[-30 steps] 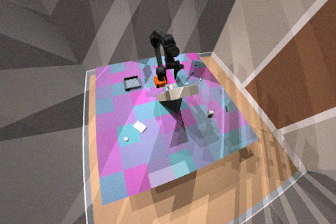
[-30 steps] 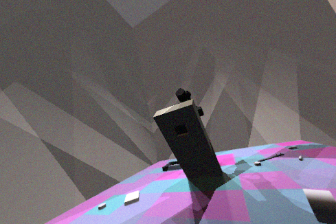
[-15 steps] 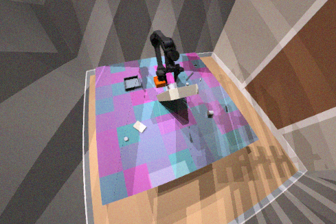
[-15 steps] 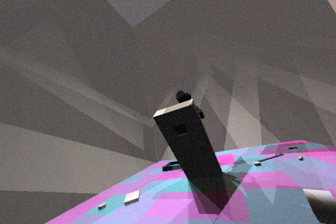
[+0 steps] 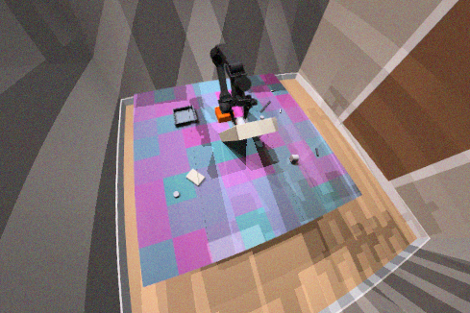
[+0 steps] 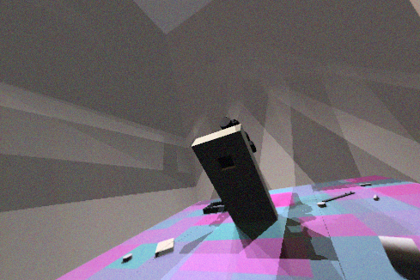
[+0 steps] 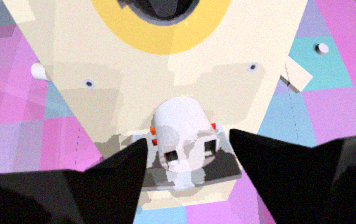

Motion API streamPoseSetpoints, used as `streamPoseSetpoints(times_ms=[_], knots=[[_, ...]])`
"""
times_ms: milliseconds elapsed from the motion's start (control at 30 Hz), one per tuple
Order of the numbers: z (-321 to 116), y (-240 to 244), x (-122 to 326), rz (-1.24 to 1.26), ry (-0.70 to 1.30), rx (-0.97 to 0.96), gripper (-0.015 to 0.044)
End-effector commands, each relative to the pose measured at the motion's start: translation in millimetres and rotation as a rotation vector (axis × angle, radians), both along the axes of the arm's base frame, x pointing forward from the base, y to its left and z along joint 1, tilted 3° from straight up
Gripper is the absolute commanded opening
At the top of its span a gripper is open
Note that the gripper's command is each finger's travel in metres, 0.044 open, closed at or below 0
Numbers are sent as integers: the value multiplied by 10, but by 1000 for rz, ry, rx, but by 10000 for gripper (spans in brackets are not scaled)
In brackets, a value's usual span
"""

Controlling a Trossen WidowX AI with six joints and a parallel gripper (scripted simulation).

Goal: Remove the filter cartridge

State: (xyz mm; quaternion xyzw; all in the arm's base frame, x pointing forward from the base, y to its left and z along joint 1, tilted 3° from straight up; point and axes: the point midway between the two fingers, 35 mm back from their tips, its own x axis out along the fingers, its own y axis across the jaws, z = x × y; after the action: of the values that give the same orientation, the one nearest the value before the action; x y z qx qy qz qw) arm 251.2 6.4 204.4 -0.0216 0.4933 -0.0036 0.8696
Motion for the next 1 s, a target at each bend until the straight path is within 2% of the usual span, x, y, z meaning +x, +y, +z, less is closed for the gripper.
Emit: streamPoseSetpoints(times_ms=[0, 167, 633, 900, 967], knots=[[-85, 3, 11, 5, 12, 1, 305], [-87, 3, 12, 5, 12, 1, 305], [-49, -2, 18, -1, 4, 0, 211], [55, 10, 91, 1, 2, 3, 1], [114, 16, 134, 2, 1, 5, 0]])
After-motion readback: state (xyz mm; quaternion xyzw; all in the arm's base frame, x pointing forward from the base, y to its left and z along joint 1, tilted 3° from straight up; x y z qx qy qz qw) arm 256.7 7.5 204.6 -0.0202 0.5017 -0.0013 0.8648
